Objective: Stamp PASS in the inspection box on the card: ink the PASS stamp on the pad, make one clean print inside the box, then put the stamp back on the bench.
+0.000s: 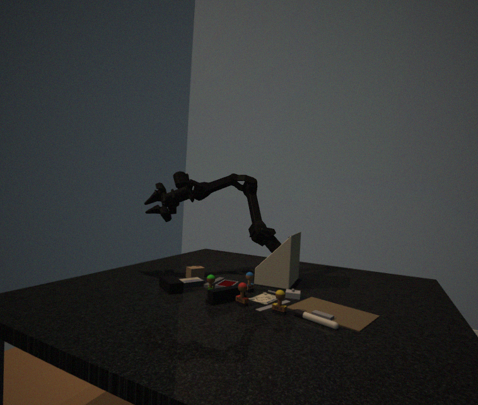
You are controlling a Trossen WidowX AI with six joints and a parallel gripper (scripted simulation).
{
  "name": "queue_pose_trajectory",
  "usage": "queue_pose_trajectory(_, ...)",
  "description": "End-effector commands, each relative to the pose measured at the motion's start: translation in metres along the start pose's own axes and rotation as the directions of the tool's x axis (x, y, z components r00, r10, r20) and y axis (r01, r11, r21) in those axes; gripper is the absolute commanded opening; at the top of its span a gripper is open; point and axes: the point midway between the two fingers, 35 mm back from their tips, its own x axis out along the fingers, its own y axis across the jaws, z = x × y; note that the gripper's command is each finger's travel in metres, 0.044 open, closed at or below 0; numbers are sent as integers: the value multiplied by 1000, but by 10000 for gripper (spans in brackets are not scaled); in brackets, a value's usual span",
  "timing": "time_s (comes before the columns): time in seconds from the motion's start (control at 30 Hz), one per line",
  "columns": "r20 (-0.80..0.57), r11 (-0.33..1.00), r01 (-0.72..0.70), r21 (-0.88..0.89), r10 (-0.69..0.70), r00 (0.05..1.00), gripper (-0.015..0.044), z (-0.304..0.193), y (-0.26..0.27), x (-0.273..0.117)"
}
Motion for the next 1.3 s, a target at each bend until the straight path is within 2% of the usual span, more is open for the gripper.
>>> queue_pose_trajectory(0.0, -7, 943, 199, -266, -208, 978, 228, -22, -63, 7)
queue_pose_trajectory(0.2, 0, 667, 370, -646, -485, 874, 228, -56, -159, -8)
queue_pose_trajectory(0.3, 20, 498, 375, -782, -582, 813, 228, -68, -196, -22)
queue_pose_trajectory(0.4, 61, 268, 323, -908, -678, 733, 228, -78, -237, -43)
queue_pose_trajectory(0.47, 101, 92, 246, -965, -733, 673, 228, -82, -263, -60)
queue_pose_trajectory(0.57, 192, -207, 38, -978, -799, 570, 228, -84, -303, -93)
queue_pose_trajectory(0.67, 294, -443, -231, -866, -825, 482, 228, -82, -334, -128)
queue_pose_trajectory(0.73, 365, -546, -418, -726, -822, 438, 228, -79, -350, -152)
queue_pose_trajectory(0.8, 434, -594, -590, -546, -804, 407, 228, -77, -363, -173)
queue_pose_trajectory(0.87, 505, -585, -746, -319, -770, 389, 228, -76, -375, -194)
queue_pose_trajectory(0.93, 543, -551, -816, -173, -745, 387, 228, -76, -381, -206)
queue_pose_trajectory(1.27, 548, -545, -824, -154, -741, 387, 228, -75, -381, -208)
